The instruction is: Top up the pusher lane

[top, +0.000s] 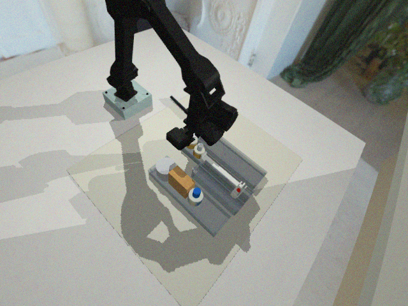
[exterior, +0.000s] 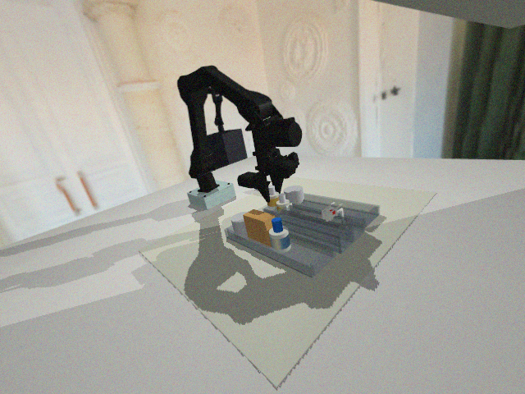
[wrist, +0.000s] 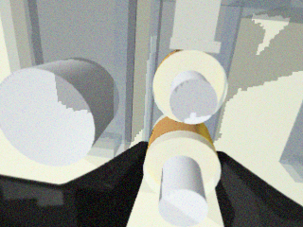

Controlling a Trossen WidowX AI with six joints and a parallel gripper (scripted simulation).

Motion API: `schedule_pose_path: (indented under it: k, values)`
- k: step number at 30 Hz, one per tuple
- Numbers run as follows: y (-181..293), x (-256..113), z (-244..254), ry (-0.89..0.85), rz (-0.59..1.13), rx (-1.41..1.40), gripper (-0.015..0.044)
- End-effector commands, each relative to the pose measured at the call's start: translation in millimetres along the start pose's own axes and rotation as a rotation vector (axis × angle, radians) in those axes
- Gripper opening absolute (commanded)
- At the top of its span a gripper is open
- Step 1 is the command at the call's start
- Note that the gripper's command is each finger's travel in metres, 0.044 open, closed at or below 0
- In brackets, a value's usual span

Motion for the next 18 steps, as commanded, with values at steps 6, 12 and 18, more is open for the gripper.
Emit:
schedule_pose_path:
  k: [6, 12, 18]
  values:
    - [-7.2, -3.7, -1.6, 0.005, -0.030, -0.003, 0.0000]
    - [-7.3, -2.0, -1.7, 0.005, -0.030, -0.003, 0.0000]
    - [-7.3, -0.1, -1.7, 0.005, -0.030, -0.003, 0.0000]
Point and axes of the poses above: the point midway between the two fingers, 35 mm back from their tips, its own x axis out along the fingers, its own z axis across the jaws, y = z × x, the point moved 5 cm from there along -x, back along the fingers, and after that the axes turned 15 degrees about -x, right-handed, at the moved point
